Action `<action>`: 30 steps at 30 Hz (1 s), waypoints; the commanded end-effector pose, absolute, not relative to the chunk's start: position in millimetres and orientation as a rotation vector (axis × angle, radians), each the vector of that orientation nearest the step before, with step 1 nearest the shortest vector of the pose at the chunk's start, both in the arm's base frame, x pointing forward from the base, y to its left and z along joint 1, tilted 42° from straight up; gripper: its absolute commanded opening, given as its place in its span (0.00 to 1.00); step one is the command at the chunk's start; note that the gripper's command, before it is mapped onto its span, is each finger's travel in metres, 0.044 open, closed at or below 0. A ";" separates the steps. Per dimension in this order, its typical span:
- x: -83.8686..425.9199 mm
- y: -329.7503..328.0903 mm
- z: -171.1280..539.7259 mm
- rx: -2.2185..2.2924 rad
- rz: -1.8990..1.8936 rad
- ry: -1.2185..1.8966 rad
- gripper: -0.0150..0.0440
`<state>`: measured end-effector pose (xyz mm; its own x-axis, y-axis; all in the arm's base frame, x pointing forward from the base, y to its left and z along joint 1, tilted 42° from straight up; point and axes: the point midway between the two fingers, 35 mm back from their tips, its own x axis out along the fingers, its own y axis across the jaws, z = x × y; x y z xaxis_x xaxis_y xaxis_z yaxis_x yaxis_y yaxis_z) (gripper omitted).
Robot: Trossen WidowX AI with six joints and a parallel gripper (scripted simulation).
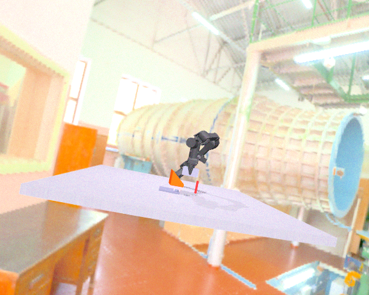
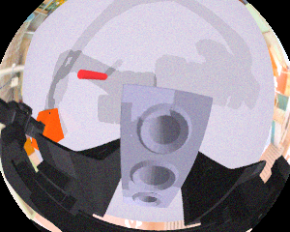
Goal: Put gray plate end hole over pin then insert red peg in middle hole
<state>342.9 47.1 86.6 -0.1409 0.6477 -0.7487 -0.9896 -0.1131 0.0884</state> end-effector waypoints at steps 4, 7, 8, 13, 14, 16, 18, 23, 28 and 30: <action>343.9 36.9 63.5 -0.636 1.596 0.732 0.25; 344.5 33.5 54.4 -0.629 1.591 0.739 0.25; 344.7 32.4 51.4 -0.627 1.590 0.742 0.25; 345.0 26.8 36.4 -0.616 1.582 0.754 0.25; 345.0 25.7 33.4 -0.613 1.580 0.757 0.25; 344.9 23.5 27.4 -0.609 1.577 0.761 0.25; 344.6 21.4 21.4 -0.604 1.574 0.766 0.25; 343.5 16.1 6.4 -0.592 1.567 0.778 0.25; 341.7 11.0 -8.4 -0.580 1.559 0.790 0.25; 340.8 9.0 -14.3 -0.575 1.556 0.795 0.25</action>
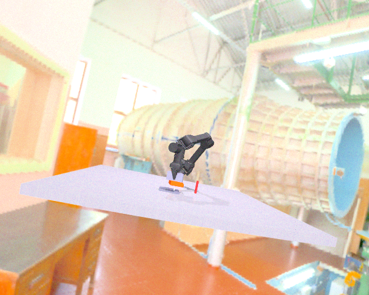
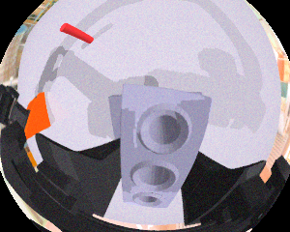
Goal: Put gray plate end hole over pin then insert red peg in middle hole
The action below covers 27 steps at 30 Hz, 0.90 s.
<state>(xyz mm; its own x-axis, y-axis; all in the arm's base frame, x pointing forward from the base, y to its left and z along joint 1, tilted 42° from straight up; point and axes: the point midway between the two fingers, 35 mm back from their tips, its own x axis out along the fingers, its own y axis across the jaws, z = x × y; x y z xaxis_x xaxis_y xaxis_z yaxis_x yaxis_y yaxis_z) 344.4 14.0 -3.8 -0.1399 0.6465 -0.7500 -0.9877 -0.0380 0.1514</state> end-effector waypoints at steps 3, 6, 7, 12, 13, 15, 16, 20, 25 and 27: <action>339.3 6.3 -22.5 -0.568 1.552 0.801 0.25; 339.0 5.7 -24.4 -0.566 1.551 0.803 0.25; 339.2 5.7 -24.0 -0.566 1.551 0.803 0.25; 339.1 5.7 -24.2 -0.566 1.551 0.803 0.25; 338.9 5.7 -24.4 -0.566 1.551 0.803 0.25; 338.9 5.7 -24.5 -0.566 1.551 0.803 0.25; 338.9 5.7 -24.5 -0.566 1.551 0.803 0.25; 339.0 5.7 -24.3 -0.566 1.551 0.803 0.25; 339.0 5.7 -24.3 -0.566 1.551 0.803 0.25; 339.0 5.7 -24.3 -0.566 1.551 0.803 0.25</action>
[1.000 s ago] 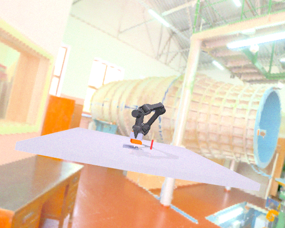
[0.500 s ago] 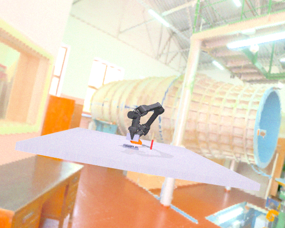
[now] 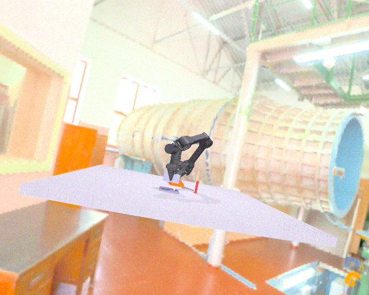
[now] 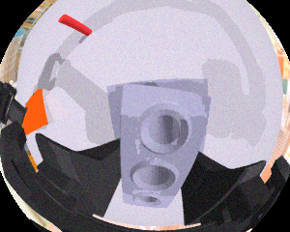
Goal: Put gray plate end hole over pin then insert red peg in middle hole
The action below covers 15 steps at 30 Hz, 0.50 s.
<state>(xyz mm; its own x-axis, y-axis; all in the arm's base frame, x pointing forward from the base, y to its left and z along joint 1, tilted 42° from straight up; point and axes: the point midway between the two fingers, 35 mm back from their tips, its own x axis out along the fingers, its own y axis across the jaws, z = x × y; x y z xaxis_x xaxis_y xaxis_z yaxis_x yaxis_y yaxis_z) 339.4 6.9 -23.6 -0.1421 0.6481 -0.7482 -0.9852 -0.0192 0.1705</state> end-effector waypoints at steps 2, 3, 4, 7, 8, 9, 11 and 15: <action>339.0 5.7 -24.3 -0.566 1.551 0.803 0.25; 339.0 5.7 -24.3 -0.566 1.551 0.803 0.25; 339.0 5.7 -24.3 -0.566 1.551 0.803 0.25; 338.7 5.1 -24.8 -0.566 1.551 0.803 0.25; 338.5 4.4 -25.2 -0.566 1.551 0.803 0.25; 338.5 4.8 -25.6 -0.566 1.551 0.803 0.25; 338.2 6.3 -27.4 -0.566 1.551 0.803 0.25; 336.9 12.1 -34.0 -0.566 1.551 0.803 0.25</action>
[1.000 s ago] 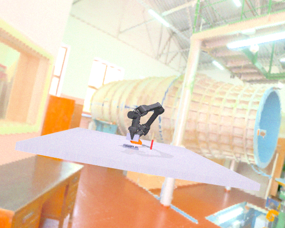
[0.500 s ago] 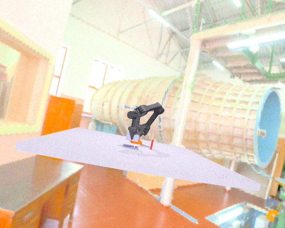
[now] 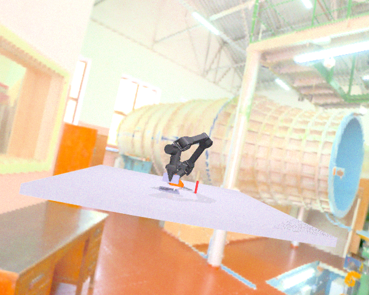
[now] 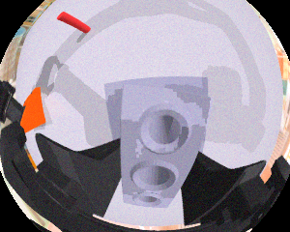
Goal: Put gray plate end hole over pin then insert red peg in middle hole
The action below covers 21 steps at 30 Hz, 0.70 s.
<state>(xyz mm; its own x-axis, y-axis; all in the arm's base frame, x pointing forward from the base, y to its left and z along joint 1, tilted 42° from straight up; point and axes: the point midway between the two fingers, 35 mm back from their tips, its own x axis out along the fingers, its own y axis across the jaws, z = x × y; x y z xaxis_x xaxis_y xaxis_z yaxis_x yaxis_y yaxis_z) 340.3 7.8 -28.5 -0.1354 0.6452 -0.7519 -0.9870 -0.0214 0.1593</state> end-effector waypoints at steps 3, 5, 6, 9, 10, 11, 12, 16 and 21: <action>336.2 14.8 -37.3 -0.566 1.551 0.802 0.25; 336.3 14.9 -37.4 -0.566 1.551 0.802 0.25; 336.2 15.3 -37.8 -0.566 1.551 0.802 0.25; 335.9 17.3 -40.2 -0.566 1.551 0.802 0.25; 335.7 18.2 -41.3 -0.566 1.551 0.802 0.25; 335.5 19.3 -42.5 -0.566 1.551 0.802 0.25; 335.3 20.3 -43.7 -0.566 1.551 0.802 0.25; 334.3 24.6 -48.7 -0.566 1.551 0.802 0.25; 333.0 29.7 -54.4 -0.565 1.551 0.802 0.25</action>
<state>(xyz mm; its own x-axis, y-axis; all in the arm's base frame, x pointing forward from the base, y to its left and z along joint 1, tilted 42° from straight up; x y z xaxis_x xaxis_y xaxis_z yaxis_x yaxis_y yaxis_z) 335.7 26.1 -50.4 -0.1408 0.6411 -0.7544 -0.9864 -0.0256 0.1624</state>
